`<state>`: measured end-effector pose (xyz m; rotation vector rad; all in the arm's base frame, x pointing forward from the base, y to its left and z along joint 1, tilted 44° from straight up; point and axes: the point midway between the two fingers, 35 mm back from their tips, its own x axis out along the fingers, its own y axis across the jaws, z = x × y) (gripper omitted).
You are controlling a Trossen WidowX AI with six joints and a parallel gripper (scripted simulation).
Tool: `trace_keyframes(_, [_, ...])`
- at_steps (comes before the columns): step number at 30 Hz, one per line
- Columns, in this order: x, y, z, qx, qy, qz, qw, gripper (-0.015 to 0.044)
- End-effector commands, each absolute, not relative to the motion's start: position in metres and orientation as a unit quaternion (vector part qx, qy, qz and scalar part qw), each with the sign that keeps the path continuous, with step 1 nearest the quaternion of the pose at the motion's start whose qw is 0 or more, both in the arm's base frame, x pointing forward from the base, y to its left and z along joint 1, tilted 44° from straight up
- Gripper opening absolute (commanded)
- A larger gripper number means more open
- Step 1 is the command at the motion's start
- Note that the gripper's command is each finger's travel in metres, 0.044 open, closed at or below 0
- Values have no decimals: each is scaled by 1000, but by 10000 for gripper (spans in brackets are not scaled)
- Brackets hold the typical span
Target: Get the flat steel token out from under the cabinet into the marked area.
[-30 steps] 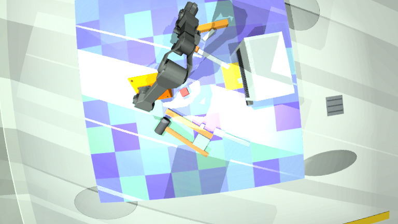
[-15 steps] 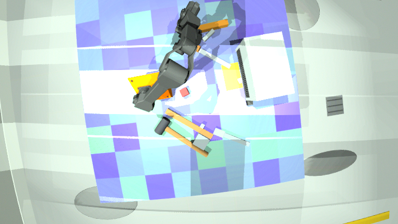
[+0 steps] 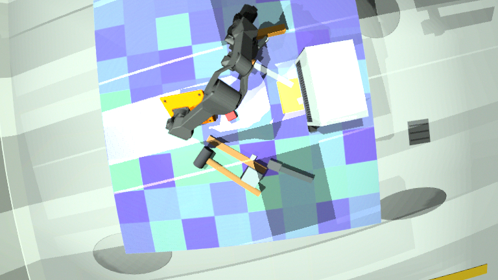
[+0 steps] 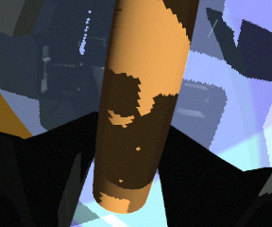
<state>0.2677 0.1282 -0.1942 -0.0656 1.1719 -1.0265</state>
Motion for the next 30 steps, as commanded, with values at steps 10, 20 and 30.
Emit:
trace_keyframes(10, [275,124,-191,-28,527,-464,711,131])
trace_keyframes(20, [275,125,-190,-26,527,-461,713,270])
trace_keyframes(30, [275,124,-190,-26,527,-461,713,270])
